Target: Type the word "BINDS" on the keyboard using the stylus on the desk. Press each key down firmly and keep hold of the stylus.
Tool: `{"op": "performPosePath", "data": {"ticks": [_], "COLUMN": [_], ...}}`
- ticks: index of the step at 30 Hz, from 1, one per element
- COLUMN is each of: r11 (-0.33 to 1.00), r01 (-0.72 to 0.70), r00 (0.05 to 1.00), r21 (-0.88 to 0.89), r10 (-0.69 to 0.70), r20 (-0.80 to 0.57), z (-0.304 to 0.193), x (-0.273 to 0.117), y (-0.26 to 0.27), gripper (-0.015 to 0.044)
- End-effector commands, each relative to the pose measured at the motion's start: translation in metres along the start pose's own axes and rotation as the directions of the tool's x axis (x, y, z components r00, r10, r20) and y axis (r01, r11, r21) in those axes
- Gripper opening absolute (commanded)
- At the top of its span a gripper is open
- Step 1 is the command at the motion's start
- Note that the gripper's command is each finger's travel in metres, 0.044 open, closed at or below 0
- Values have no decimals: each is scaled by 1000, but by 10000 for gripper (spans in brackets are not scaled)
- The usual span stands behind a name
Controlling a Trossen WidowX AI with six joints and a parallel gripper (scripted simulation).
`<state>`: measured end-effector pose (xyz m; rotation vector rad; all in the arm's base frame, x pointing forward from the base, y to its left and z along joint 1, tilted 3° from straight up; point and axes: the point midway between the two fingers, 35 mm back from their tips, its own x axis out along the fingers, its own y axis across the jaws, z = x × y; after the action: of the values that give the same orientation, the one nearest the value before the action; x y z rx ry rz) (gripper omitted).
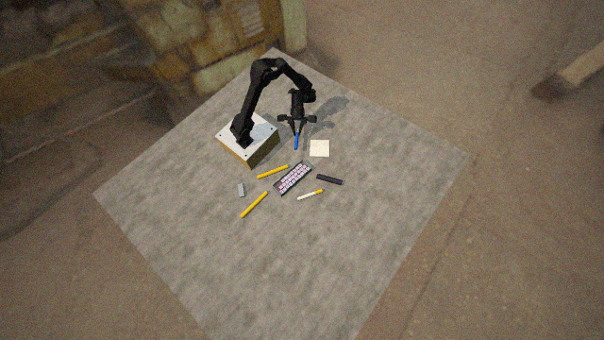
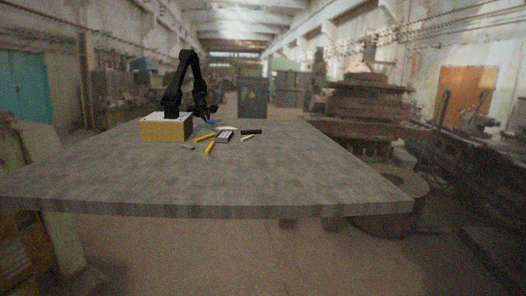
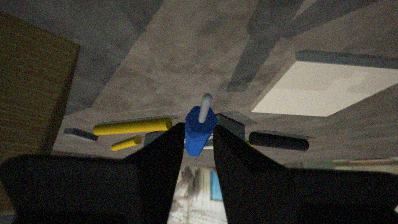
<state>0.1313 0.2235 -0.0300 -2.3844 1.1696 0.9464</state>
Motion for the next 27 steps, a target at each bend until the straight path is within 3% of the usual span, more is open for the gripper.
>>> {"op": "performPosePath", "data": {"ticks": [1, 27], "r11": [1000, 1000], "r01": [6, 6], "r00": [1000, 1000], "r21": [-1, -1], "r10": [-6, -6], "r20": [-1, -1], "z": [2, 32], "x": [2, 32], "y": [-2, -2], "gripper": [0, 0]}}
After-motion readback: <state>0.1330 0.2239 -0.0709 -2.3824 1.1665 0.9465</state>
